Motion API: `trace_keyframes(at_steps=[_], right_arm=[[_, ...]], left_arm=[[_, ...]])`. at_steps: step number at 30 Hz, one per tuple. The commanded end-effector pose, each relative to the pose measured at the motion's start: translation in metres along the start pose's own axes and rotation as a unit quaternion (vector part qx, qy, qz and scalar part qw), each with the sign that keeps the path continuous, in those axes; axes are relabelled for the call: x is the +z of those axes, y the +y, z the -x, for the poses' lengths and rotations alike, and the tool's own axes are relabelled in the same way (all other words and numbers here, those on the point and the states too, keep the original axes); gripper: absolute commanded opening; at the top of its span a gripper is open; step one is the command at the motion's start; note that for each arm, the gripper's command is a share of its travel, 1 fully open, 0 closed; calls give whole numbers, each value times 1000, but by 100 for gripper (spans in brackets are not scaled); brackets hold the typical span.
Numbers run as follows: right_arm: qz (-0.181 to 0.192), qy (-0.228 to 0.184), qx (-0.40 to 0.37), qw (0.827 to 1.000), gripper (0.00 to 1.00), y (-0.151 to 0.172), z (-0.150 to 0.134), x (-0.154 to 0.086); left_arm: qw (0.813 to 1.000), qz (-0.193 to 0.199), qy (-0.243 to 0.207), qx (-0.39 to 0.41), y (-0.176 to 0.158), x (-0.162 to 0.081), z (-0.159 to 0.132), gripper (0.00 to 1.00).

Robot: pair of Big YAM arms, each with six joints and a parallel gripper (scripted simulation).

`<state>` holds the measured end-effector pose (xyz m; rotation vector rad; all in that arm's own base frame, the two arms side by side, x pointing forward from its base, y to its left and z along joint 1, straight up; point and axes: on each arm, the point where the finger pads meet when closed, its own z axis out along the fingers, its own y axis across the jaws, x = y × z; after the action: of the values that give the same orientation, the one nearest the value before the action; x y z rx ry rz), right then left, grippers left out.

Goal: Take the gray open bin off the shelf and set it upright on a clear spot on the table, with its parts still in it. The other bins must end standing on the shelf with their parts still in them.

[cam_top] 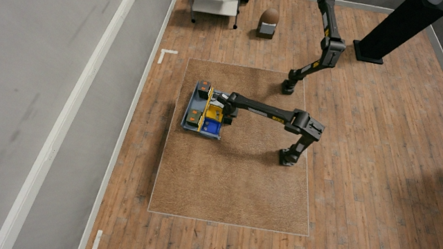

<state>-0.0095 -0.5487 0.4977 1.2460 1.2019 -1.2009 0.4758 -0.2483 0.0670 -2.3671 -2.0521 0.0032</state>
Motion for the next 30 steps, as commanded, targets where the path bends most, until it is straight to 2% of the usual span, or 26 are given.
trace_keyframes(at_steps=[1,30], right_arm=[[-3,-10,-9,1000,100,-4,3,-4],[-3,-10,-9,1000,100,-4,3,-4]], left_arm=[[997,74,-27,9,25,-70,15,0],[997,76,-29,10,25,-73,17,0]])
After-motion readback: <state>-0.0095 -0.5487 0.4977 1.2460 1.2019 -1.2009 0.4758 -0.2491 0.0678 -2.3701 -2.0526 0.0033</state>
